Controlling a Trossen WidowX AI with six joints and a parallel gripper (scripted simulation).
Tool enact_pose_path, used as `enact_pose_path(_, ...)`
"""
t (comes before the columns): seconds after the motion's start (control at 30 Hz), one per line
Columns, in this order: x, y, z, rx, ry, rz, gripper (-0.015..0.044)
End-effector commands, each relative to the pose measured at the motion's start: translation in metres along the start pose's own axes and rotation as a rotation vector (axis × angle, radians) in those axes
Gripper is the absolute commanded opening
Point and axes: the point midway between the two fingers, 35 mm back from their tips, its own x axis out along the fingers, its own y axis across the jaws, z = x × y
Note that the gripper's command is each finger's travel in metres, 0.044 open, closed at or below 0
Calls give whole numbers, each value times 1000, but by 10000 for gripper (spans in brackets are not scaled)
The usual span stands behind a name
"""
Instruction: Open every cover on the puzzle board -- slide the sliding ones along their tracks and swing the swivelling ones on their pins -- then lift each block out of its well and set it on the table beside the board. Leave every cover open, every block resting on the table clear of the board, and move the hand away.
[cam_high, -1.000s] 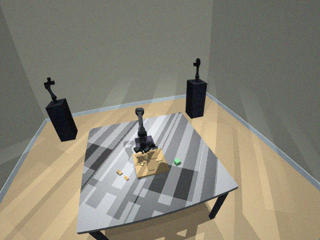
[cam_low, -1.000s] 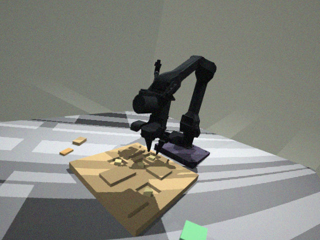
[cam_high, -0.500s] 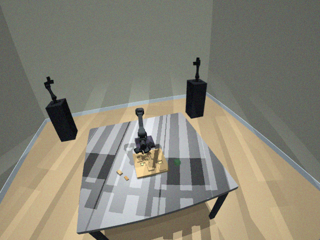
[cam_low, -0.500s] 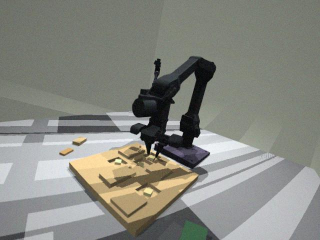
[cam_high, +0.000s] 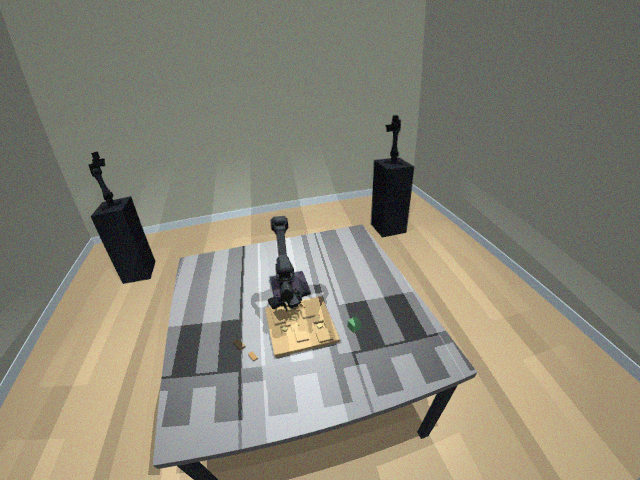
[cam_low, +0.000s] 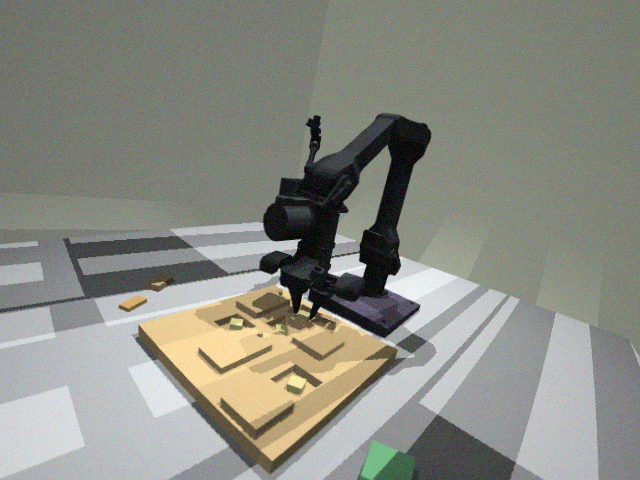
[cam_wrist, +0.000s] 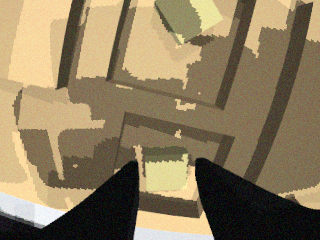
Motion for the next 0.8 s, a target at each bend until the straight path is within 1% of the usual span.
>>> enact_pose_path(0.0,0,0,0,0,-1,0,124)
enact_pose_path(0.23,0,0,0,0,-1,0,80)
enact_pose_path(0.4,-1,0,0,0,-1,0,80)
enact_pose_path(0.77,-15,0,1,1,-1,0,80)
